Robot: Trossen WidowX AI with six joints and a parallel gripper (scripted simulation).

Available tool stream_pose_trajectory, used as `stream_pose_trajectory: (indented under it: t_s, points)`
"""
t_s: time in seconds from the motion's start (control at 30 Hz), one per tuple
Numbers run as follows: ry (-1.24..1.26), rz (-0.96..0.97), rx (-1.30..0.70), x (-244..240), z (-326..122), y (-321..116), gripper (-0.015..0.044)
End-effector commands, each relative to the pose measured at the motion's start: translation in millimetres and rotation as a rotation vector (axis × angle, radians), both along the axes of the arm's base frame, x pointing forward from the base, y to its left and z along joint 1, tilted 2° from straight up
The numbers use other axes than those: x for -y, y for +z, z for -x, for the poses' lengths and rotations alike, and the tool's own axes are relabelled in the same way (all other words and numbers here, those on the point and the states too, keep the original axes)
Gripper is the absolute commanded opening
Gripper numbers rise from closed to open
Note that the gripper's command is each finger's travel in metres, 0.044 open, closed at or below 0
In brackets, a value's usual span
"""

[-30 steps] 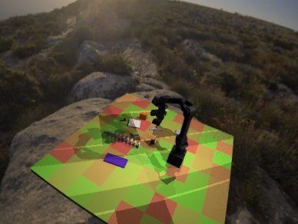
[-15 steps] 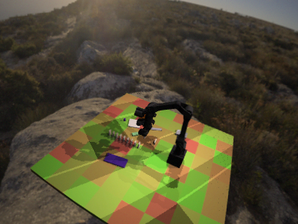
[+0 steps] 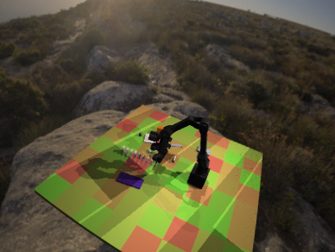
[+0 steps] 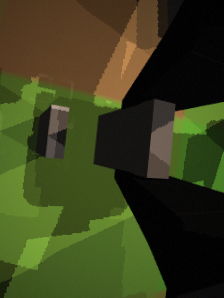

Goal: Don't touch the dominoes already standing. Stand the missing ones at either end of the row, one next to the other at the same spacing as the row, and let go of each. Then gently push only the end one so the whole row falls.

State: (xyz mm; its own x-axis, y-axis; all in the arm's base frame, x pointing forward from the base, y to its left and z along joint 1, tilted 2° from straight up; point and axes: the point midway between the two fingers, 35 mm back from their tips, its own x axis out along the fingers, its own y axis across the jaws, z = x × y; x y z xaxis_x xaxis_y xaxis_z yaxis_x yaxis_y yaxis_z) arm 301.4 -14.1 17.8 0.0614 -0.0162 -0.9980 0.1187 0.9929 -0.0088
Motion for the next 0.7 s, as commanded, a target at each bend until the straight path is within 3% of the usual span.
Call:
stream_pose_trajectory:
  t_s: [0.0, 0.13, 0.53, 0.67]
  points:
    - [-0.002, 0.006, -0.002, 1.4, 2.3, -23.2, 0.0107]
    - [-0.002, 0.006, -0.002, 1.7, 5.9, -44.8, 0.0107]
    - [-0.002, 0.006, -0.002, 1.7, 6.1, -45.8, 0.0107]
    - [-0.002, 0.006, -0.002, 1.7, 6.1, -45.8, 0.0212]
